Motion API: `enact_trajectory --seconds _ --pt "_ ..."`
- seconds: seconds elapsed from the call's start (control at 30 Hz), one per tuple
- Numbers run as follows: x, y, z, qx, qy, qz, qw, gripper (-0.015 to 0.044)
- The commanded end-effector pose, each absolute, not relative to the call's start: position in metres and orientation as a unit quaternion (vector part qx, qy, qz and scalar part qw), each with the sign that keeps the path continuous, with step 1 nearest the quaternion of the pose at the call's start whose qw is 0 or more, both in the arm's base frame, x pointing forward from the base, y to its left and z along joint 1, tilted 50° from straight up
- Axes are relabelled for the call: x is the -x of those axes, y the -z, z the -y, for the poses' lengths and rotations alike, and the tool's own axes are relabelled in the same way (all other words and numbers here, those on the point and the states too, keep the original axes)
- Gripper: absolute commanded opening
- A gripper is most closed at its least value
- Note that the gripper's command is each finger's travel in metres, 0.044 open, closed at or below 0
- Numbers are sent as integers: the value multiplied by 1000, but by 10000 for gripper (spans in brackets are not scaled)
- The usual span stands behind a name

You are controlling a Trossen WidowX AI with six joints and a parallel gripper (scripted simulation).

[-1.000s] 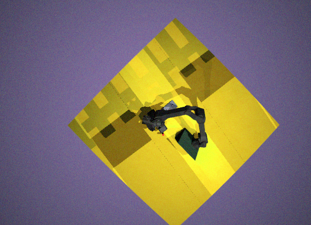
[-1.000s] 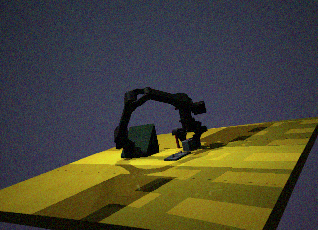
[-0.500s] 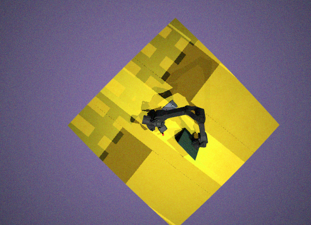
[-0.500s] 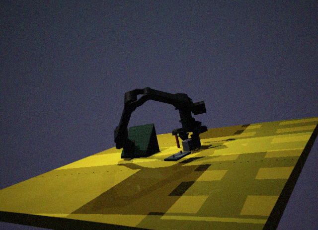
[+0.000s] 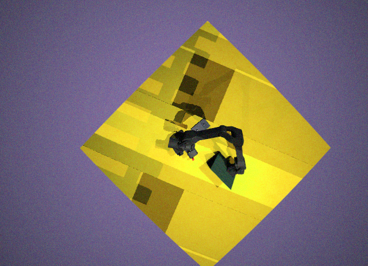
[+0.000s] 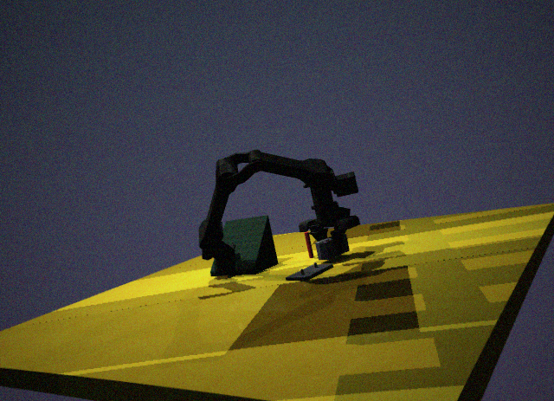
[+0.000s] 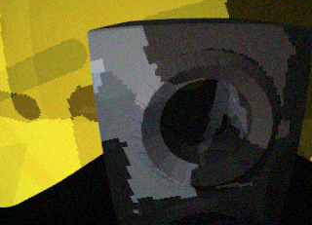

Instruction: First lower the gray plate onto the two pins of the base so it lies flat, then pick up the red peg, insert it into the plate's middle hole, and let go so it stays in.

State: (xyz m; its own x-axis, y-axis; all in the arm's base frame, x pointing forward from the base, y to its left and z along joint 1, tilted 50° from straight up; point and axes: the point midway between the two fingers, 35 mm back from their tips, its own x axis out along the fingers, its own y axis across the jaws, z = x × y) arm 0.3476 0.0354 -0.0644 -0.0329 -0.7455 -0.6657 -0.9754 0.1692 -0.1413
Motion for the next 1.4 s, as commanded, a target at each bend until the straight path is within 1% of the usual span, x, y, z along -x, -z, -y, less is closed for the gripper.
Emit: enact_trajectory --seconds 0.0,1.13,1.37 --pt "-352 58 -46 617 -180 -694 325 0" --pt "-353 -16 -124 628 -188 -691 304 0" --pt "-354 -22 -119 629 -190 -691 303 0"
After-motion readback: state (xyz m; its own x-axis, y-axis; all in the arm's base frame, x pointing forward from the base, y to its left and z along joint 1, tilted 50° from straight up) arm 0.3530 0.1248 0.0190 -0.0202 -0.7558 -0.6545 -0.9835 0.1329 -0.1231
